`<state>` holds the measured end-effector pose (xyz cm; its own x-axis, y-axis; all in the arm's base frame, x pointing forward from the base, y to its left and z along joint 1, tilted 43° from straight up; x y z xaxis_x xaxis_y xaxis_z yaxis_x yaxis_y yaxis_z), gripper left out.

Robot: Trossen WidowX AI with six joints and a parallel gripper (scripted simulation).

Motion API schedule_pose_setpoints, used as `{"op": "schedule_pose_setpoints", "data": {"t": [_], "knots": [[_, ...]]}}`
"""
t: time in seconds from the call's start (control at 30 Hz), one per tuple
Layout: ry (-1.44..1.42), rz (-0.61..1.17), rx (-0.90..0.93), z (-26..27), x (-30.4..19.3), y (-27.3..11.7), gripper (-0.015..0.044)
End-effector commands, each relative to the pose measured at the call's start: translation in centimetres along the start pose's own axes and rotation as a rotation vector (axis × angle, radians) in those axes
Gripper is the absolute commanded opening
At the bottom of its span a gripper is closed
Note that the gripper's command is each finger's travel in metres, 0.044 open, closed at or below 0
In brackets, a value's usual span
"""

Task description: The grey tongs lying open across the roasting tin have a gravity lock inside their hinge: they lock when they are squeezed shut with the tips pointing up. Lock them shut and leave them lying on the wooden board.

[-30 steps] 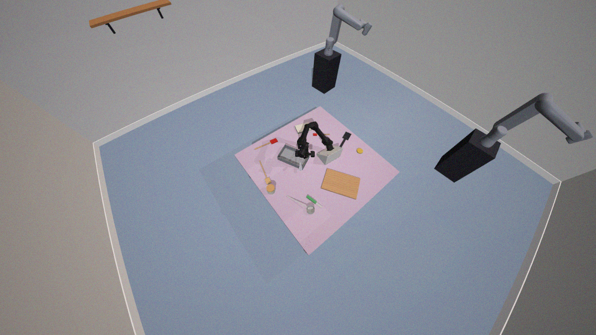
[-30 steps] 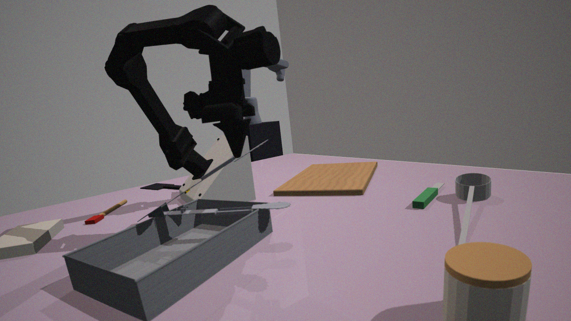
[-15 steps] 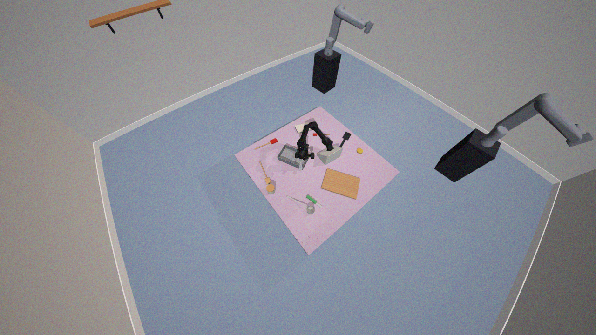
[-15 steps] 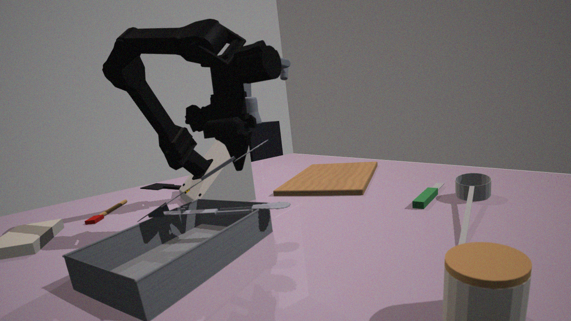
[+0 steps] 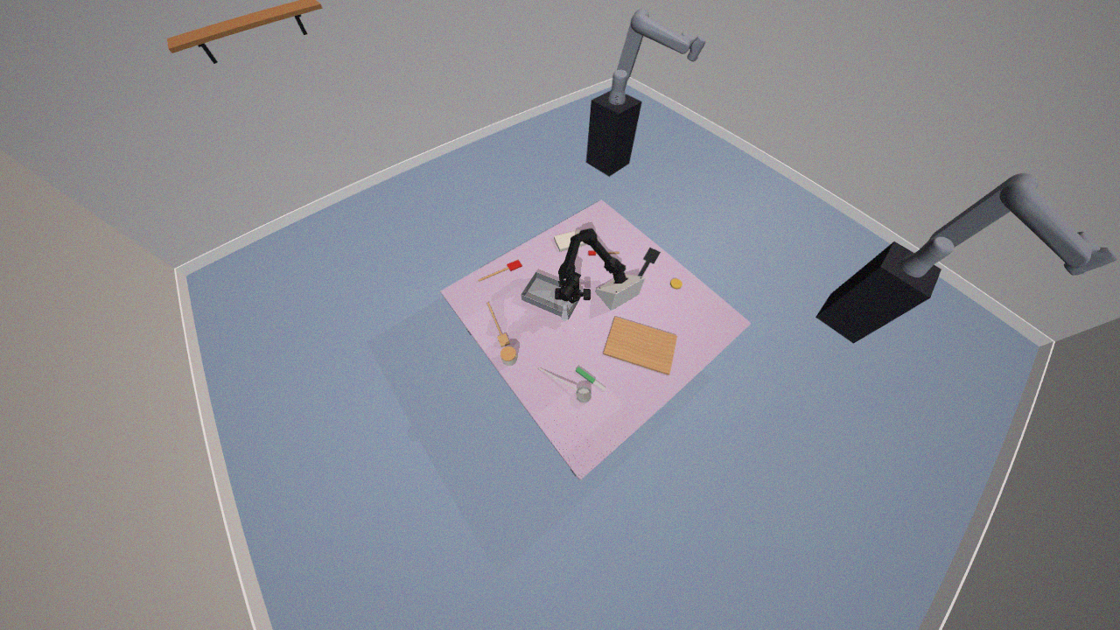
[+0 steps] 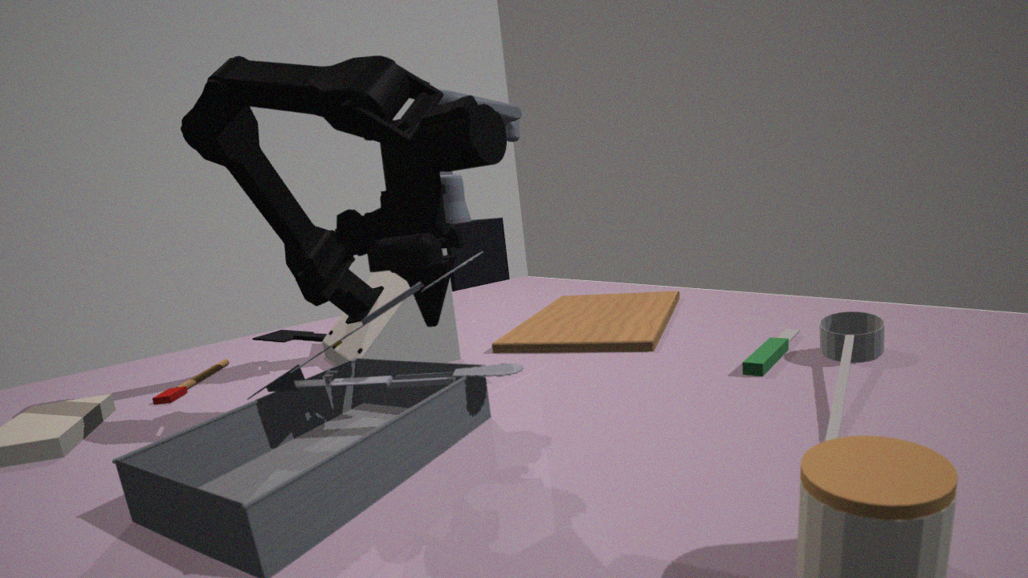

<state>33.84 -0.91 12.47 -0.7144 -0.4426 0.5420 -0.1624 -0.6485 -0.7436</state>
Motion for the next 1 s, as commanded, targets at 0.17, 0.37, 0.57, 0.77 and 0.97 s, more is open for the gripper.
{"op": "schedule_pose_setpoints", "data": {"t": [0.17,0.37,0.57,0.77,0.97], "knots": [[-0.006,-0.004,0.003,0.3,0.0,0.1,-0.015],[-0.006,-0.003,0.003,1.3,-0.1,0.1,-0.015],[-0.006,-0.002,0.003,2.3,-0.2,0.0,-0.015],[-0.006,-0.002,0.003,3.3,-0.2,0.0,-0.015],[-0.005,-0.002,0.004,4.3,-0.2,0.0,-0.015]]}}
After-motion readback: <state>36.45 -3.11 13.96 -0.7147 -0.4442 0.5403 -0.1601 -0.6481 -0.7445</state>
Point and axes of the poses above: the point midway between the two fingers, 35 mm back from their tips, its own y axis out along the fingers, its own z axis across the jaws, x = y × z, the point moved 9 cm from there along -y, back along the fingers
